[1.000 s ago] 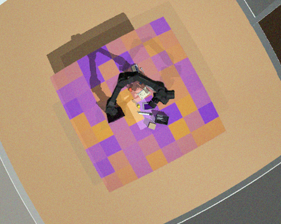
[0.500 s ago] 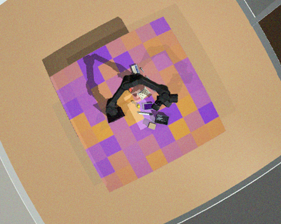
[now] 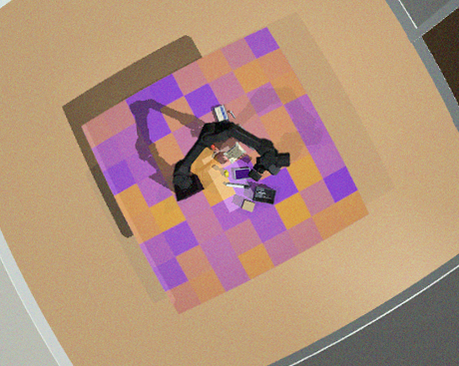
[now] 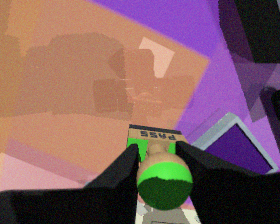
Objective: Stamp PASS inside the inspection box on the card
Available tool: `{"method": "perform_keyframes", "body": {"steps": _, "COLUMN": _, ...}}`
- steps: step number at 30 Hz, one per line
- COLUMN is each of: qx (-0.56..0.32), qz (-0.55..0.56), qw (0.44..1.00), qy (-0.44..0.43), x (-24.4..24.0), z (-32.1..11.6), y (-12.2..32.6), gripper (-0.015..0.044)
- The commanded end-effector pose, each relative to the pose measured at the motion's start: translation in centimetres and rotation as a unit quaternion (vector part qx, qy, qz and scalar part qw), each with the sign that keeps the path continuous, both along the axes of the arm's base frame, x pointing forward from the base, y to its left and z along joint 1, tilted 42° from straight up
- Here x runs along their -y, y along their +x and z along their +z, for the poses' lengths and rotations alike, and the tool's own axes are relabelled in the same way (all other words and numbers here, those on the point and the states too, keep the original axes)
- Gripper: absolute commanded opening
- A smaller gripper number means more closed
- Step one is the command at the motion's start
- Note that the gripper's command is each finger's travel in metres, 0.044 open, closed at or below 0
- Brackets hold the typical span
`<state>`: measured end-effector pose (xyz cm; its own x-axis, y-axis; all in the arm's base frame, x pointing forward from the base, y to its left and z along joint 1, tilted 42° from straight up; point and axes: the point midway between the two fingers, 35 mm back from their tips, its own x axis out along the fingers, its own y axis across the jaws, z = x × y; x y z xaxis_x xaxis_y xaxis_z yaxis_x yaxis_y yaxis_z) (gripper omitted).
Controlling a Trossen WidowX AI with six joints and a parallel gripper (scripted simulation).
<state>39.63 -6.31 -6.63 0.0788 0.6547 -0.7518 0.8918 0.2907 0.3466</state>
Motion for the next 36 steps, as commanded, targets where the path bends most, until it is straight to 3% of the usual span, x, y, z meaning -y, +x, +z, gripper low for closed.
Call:
{"method": "perform_keyframes", "body": {"steps": 1, "qx": -0.005, "qz": -0.001, "qw": 1.000, "qy": 0.004, "x": -0.7, "z": -0.7, "y": -0.2, "gripper": 0.0000}}
{"method": "perform_keyframes", "body": {"steps": 26, "qx": -0.005, "qz": -0.001, "qw": 1.000, "qy": 0.005, "x": -3.0, "z": -3.1, "y": -0.2, "gripper": 0.0000}}
{"method": "perform_keyframes", "body": {"steps": 36, "qx": -0.001, "qz": 0.001, "qw": 1.000, "qy": 0.002, "x": -2.8, "z": -2.9, "y": 0.1, "gripper": 0.0261}}
